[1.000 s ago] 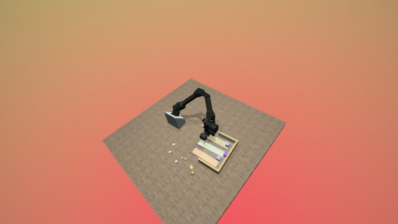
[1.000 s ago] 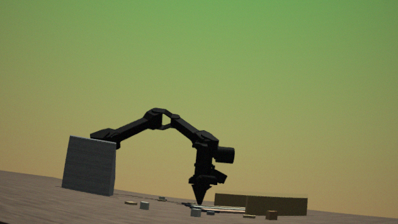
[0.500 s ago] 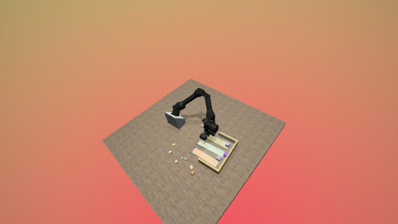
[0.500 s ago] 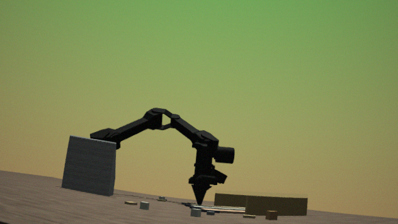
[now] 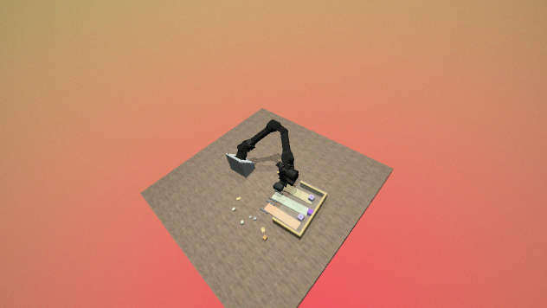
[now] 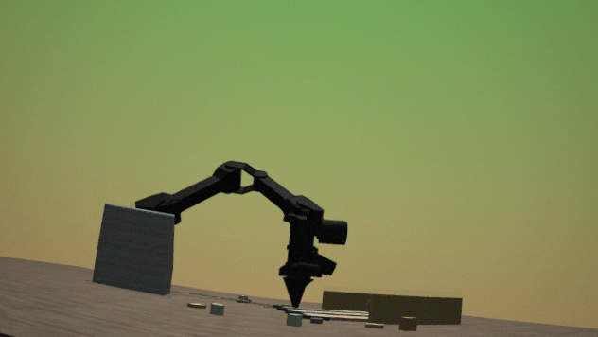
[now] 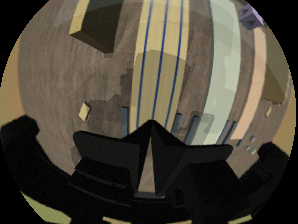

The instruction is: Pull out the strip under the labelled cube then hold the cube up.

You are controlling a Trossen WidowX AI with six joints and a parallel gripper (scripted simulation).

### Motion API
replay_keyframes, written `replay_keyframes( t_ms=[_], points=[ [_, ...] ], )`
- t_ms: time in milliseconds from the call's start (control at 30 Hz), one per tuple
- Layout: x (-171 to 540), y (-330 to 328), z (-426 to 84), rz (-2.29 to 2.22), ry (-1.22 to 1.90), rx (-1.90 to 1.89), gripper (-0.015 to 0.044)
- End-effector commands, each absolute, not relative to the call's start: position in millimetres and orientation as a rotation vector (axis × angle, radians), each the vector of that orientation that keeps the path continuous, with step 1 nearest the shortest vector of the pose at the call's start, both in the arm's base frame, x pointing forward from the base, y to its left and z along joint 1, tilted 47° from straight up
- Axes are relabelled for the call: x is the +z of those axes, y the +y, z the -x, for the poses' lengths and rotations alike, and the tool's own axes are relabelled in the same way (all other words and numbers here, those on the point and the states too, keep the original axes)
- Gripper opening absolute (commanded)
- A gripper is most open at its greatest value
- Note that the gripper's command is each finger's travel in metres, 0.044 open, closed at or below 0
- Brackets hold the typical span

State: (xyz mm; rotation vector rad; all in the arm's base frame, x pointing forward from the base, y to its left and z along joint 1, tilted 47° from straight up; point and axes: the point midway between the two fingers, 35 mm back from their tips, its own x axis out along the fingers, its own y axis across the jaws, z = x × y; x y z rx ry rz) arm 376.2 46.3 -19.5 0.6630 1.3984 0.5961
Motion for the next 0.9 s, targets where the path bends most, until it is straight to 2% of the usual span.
replay_keyframes(
  t_ms=[0,867],
  points=[
    [-22.3,48.1,-366.5,-0.669,1.409,0.599,0.0],
    [-25.6,51.6,-326.5,-0.67,1.412,0.599,0.0]
  ],
)
